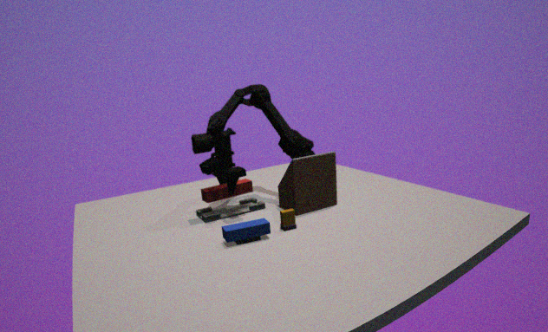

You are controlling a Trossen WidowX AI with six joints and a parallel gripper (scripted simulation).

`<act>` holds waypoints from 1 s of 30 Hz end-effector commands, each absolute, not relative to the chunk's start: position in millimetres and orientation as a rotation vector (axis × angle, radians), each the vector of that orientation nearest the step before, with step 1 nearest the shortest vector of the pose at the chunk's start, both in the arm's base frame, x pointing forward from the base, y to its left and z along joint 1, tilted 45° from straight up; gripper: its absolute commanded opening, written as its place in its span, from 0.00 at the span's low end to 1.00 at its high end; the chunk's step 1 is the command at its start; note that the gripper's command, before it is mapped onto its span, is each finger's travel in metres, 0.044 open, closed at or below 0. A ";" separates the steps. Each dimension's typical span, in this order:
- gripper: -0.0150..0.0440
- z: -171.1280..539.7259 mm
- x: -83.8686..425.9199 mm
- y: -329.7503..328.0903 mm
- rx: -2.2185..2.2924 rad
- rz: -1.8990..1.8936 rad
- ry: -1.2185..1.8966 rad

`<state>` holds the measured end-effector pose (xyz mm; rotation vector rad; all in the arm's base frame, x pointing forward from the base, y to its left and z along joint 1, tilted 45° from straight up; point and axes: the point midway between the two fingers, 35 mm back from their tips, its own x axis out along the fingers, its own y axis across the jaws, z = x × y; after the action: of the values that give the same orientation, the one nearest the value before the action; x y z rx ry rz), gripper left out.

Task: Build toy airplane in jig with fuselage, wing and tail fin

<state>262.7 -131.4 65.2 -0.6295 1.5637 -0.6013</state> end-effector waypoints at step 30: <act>0.57 40.4 260.3 -160.1 -0.630 -0.609 1.560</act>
<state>260.2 -160.3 40.1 -0.6306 1.5606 -0.6087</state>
